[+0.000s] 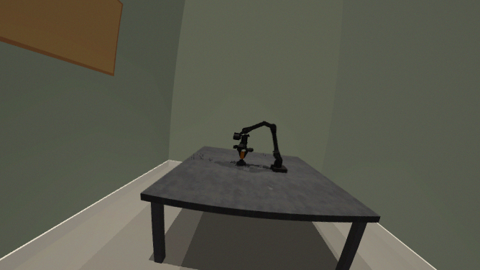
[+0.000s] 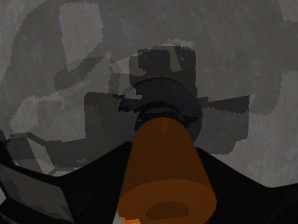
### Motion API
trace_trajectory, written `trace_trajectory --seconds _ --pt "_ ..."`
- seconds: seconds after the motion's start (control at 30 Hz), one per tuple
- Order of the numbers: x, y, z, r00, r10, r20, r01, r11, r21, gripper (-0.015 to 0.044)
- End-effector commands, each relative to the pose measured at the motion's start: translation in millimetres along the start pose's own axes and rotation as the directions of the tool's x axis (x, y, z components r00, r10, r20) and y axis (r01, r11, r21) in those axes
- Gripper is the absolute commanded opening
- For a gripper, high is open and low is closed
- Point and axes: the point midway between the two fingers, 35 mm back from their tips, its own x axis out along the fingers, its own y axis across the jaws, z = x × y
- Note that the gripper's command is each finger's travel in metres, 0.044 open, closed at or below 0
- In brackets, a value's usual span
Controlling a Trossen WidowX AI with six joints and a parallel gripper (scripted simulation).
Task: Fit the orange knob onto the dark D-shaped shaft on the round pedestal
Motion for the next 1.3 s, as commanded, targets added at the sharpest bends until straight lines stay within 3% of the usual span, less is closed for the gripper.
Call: trace_trajectory --seconds 0.0,0.47,0.7,1.27 --pt "0.4 -0.3 0.0 1.0 -0.001 -0.001 0.001 1.0 -0.005 0.0" --pt "-4.7 -0.1 0.5 1.0 -0.001 -0.001 0.001 1.0 -0.014 0.0" --pt "-3.0 -0.6 0.3 1.0 -0.001 -0.001 0.001 0.977 -0.213 0.0" --pt "-0.1 -0.2 -0.1 1.0 -0.001 -0.001 0.001 0.977 -0.213 0.0"
